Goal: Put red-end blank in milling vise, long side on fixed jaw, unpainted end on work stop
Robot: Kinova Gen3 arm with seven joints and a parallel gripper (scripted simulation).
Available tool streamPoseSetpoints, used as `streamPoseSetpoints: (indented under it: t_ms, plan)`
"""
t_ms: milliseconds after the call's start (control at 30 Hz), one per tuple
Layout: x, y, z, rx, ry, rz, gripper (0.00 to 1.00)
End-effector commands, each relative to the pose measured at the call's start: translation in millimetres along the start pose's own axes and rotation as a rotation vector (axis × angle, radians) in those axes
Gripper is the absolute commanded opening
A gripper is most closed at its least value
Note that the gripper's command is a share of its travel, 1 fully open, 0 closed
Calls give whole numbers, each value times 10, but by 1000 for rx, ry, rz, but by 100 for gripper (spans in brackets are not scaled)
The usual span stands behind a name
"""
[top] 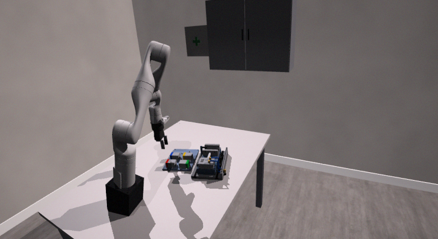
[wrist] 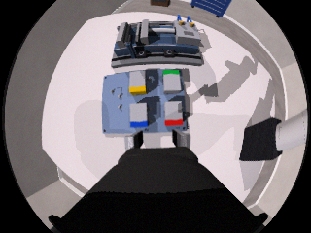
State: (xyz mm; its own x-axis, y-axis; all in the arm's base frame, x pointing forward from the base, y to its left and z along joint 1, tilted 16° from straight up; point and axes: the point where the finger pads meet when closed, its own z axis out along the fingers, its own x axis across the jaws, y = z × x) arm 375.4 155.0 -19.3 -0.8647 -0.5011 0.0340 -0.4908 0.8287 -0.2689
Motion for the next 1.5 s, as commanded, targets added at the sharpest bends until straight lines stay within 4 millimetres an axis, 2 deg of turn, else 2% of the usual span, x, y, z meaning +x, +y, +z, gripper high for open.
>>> streamPoseSetpoints:
  t_ms: [0,1467]
  plan:
    - [-9,3,-21,0,-3,0,100]
    - [-22,18,-134,0,0,-1,100]
